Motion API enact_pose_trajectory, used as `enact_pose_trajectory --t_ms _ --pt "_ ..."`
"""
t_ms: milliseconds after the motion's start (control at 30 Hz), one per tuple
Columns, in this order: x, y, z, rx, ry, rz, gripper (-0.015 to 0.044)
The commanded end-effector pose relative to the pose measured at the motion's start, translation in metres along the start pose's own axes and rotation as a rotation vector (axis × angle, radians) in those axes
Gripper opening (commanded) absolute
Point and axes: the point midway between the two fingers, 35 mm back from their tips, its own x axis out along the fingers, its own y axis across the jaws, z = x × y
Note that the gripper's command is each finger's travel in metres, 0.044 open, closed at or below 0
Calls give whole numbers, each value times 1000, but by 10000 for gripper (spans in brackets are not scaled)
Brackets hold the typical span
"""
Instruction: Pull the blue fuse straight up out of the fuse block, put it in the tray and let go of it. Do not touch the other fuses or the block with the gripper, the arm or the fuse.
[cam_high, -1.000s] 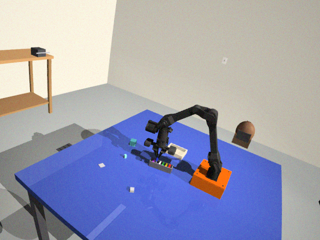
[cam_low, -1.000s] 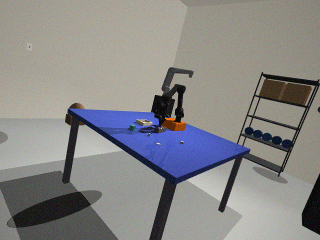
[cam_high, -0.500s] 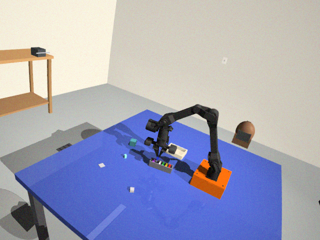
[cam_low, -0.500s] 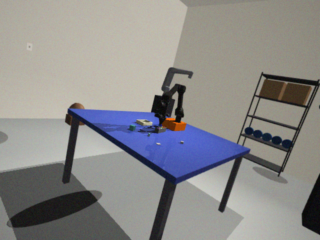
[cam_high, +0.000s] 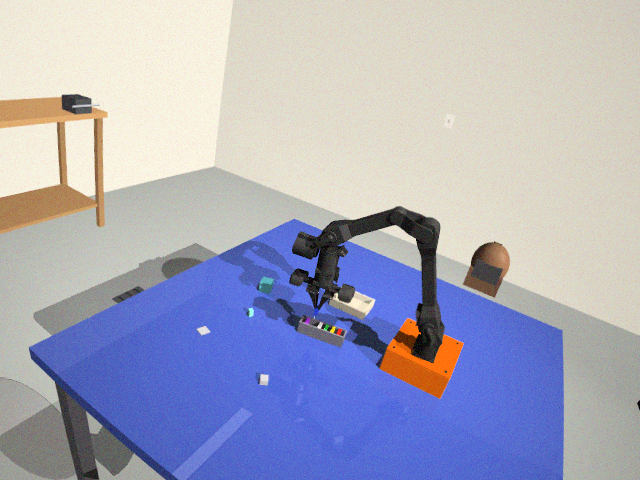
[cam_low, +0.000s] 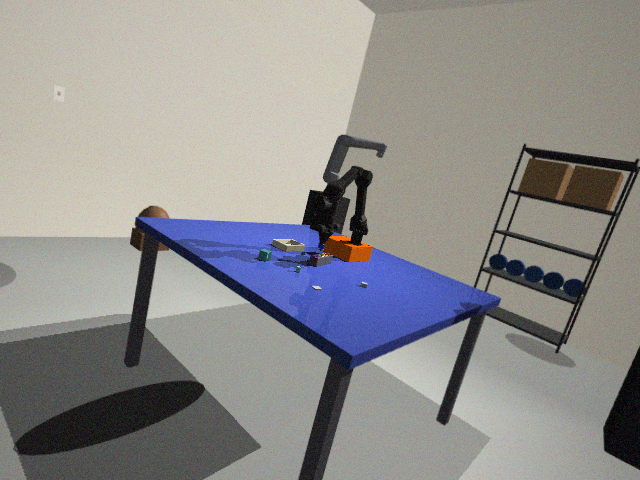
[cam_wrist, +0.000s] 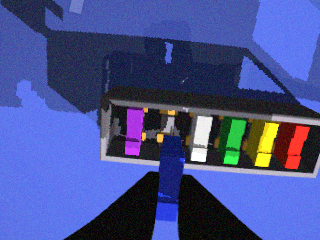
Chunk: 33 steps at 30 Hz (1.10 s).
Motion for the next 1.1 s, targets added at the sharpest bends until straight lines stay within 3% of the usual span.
enact_pose_trajectory --t_ms 0,1067 --pt "-3 0 3 4 4 4 0" --pt "-4 -53 187 4 -13 -1 0"
